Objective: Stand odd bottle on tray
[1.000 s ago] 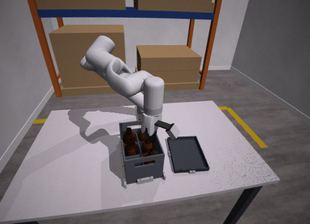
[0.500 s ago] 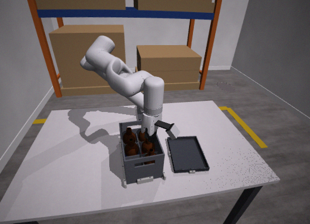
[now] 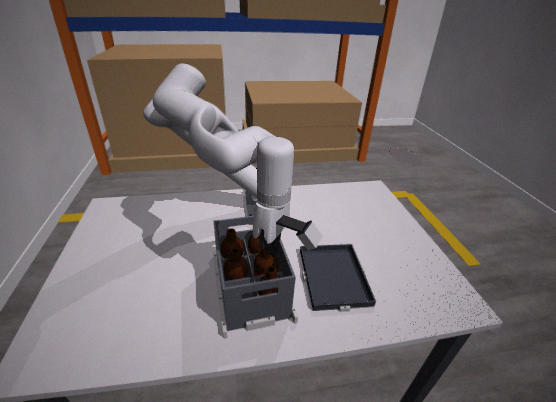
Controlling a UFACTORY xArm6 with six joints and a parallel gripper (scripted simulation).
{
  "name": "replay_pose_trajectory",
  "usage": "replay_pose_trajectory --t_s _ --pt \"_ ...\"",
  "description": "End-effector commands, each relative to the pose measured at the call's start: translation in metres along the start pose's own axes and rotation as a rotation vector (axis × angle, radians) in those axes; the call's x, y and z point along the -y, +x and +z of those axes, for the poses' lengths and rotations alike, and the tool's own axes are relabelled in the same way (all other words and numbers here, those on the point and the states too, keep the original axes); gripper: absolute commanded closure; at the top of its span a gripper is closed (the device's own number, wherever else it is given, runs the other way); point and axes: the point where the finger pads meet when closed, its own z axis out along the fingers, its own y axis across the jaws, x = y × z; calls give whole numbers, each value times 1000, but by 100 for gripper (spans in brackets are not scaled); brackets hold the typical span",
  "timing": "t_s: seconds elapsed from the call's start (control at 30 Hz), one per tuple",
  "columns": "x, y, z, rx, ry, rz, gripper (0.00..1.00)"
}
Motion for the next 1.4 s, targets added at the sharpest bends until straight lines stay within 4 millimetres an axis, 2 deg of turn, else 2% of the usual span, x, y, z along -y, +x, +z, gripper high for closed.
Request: replay_pose_trajectory --t_s 0.0,0.3,0.37,0.4,0.73,0.97,1.0,1.37 --pt "5 -33 -10 -5 -2 2 100" --pt "25 -99 -16 -4 -2 2 100" --pt "25 -99 -16 -4 -2 2 100" --pt "33 -120 -15 -5 -2 2 100" --pt "65 -181 -2 -5 -2 2 100" --pt "66 -184 -1 -5 -2 2 100" --pt "66 -184 -1 -5 -2 2 35" --pt "66 -184 -1 -5 -2 2 35"
